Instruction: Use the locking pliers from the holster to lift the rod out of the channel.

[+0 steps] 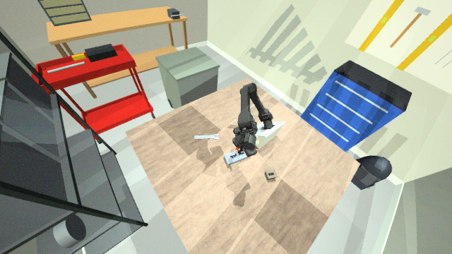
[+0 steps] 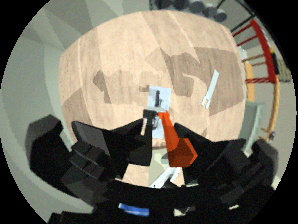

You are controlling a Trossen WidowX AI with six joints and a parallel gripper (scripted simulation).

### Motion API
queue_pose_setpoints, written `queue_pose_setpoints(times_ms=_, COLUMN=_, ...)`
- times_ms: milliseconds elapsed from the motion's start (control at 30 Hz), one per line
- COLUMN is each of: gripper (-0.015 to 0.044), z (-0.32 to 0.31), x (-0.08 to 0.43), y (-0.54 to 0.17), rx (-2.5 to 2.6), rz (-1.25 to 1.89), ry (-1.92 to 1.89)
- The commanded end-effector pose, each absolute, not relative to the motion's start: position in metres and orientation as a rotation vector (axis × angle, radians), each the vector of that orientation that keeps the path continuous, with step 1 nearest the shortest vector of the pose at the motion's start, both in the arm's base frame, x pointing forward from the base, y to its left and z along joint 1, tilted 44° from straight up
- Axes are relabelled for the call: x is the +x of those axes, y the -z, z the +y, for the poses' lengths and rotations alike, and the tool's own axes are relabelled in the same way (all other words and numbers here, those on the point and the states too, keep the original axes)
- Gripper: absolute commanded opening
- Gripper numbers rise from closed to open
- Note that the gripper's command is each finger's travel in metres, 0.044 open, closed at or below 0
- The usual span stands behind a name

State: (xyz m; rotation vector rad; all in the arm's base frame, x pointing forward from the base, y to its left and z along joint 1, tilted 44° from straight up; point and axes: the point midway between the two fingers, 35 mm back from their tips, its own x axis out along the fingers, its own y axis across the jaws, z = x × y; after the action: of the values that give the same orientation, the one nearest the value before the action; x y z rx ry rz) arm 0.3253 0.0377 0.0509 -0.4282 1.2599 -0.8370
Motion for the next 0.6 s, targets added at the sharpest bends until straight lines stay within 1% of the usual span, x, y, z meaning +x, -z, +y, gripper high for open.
queue_pose_setpoints(times_ms=0, gripper=0.0101, z=0.044, x=0.330, y=-0.059, rx=-0.432, rz=1.215, ry=0.821)
queue_pose_setpoints(times_ms=567, gripper=0.0101, z=0.059, x=0.338, y=-0.077, rx=-0.470, rz=1.106, ry=0.788)
